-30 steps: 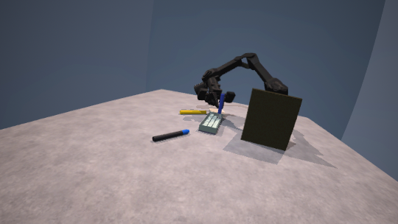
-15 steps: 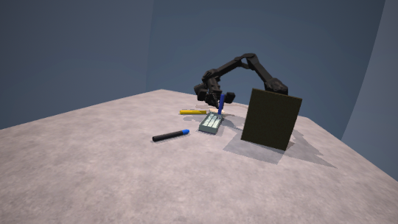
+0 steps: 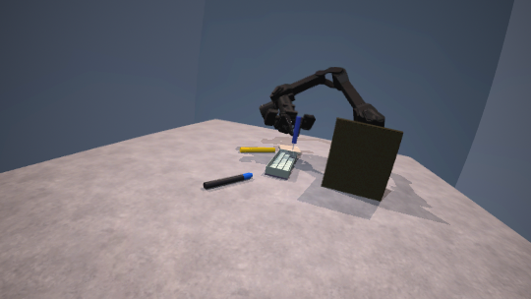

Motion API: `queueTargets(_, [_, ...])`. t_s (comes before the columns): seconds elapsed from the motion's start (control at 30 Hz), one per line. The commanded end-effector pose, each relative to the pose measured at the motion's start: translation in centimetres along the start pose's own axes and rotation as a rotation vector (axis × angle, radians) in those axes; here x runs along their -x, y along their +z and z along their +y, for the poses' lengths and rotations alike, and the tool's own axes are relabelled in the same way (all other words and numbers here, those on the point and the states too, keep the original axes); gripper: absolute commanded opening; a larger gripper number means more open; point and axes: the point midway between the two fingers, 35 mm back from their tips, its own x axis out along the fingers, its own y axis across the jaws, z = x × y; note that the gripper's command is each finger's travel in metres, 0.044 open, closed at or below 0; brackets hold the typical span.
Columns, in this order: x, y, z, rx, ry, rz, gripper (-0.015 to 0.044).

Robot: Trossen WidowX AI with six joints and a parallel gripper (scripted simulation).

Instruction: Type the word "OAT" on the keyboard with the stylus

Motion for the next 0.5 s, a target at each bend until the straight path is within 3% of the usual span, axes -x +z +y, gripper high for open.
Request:
queueTargets(0.0, [0.2, -0.3, 0.0, -0.006, 0.003, 0.003, 0.0081])
queueTargets(0.13, [0.1, -0.1, 0.0, -0.001, 0.000, 0.000, 0.0064])
queueTargets(0.23, [-0.1, -0.3, 0.6, -0.002, 0.000, 0.001, 0.0000])
queueTargets(0.47, [-0.9, -1.3, 3.2, -0.010, -0.003, 0.004, 0.0000])
